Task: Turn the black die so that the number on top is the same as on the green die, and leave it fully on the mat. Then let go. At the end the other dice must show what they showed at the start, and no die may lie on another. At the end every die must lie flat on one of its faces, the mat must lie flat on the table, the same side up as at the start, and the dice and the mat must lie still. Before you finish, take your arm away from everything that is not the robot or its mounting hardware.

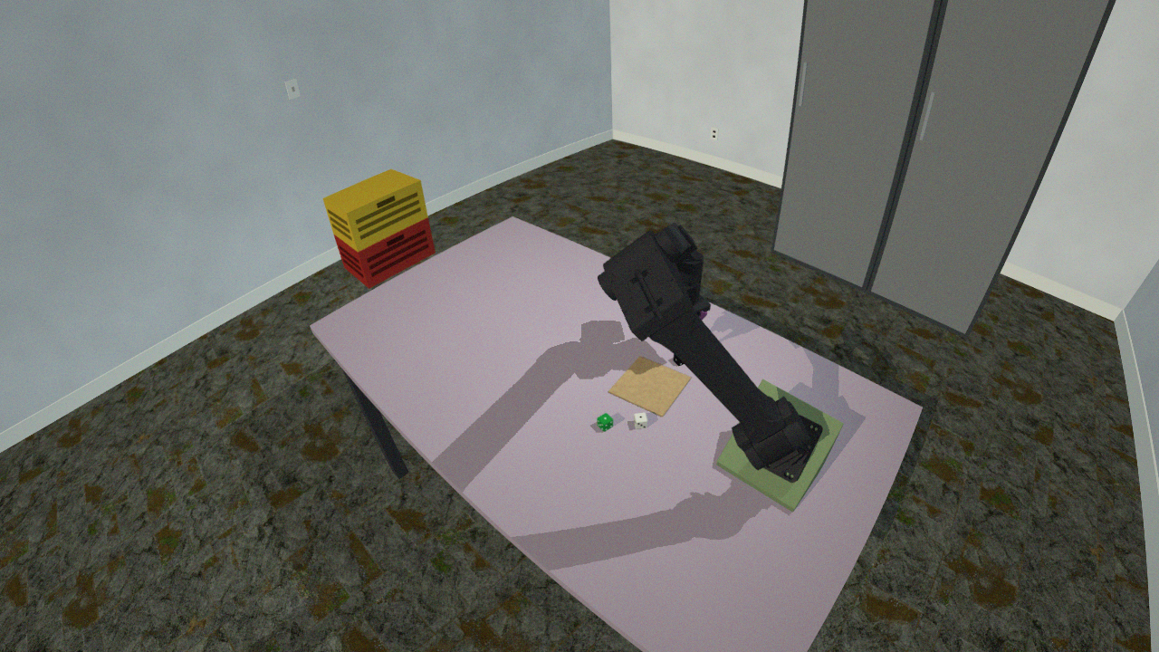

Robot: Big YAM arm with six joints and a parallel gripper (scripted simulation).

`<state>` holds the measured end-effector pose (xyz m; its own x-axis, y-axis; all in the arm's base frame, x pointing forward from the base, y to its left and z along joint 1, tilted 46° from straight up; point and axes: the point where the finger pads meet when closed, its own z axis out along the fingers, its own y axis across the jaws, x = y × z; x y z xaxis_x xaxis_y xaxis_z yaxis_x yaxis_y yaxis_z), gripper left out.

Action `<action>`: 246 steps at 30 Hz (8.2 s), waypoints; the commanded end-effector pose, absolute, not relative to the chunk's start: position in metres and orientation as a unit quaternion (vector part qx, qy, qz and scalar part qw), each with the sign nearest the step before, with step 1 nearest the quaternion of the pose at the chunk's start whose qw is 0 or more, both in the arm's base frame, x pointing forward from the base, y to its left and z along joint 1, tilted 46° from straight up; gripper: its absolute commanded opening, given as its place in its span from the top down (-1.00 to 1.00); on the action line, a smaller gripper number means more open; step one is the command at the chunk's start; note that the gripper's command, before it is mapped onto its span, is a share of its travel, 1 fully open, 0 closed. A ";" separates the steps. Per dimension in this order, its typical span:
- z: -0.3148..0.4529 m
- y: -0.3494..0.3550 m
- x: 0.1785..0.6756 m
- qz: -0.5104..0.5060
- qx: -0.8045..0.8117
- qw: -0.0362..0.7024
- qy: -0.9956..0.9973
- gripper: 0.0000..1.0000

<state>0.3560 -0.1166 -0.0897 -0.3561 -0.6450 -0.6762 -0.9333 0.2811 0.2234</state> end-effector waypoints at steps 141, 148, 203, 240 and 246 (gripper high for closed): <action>-0.124 -0.070 0.353 0.306 -0.522 0.236 0.760 0.20; -0.124 -0.070 0.353 0.306 -0.522 0.236 0.760 0.20; -0.124 -0.070 0.353 0.306 -0.522 0.236 0.760 0.20; -0.145 -0.048 0.354 0.307 -0.520 0.236 0.762 0.20; -0.145 -0.047 0.354 0.307 -0.521 0.237 0.760 0.20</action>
<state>0.3535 -0.0546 -0.1461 -0.3566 -0.6436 -0.6772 -0.9333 0.2781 0.2271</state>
